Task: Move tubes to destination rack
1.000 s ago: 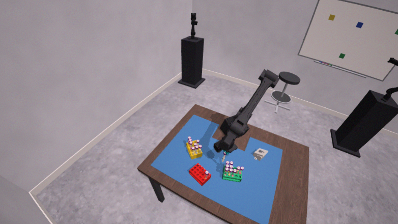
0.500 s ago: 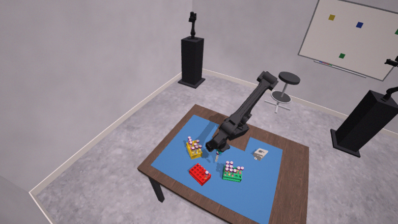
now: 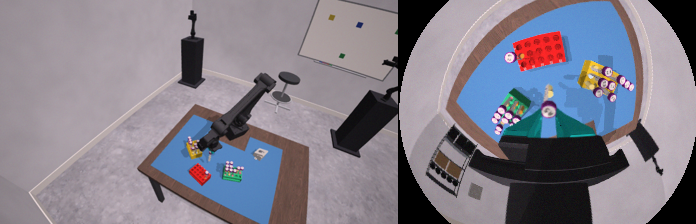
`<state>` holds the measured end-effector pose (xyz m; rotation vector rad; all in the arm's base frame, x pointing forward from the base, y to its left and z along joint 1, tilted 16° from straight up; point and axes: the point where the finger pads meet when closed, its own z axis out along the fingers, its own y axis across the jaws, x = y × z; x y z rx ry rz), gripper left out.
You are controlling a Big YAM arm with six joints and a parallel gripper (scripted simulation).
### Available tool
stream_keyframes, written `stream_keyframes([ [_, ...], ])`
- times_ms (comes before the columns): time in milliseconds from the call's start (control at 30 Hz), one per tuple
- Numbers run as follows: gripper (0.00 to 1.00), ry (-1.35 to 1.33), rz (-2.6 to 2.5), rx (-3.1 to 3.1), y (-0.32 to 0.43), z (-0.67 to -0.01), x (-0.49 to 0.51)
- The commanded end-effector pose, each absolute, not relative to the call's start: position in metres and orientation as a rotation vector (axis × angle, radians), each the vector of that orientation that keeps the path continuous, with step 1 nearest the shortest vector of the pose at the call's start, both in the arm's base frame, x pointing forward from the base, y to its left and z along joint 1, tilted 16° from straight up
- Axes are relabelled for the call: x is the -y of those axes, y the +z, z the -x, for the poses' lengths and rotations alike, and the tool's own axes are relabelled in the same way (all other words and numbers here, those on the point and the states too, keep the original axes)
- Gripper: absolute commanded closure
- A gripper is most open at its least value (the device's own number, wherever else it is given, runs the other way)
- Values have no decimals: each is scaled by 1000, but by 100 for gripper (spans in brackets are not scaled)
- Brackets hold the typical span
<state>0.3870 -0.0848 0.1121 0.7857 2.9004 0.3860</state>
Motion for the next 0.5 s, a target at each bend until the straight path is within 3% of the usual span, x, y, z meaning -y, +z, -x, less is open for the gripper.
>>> stream_keyframes([
  [0,100,390,-744,-2904,115,-395,92],
  [467,100,331,-81,-2941,116,-403,97],
])
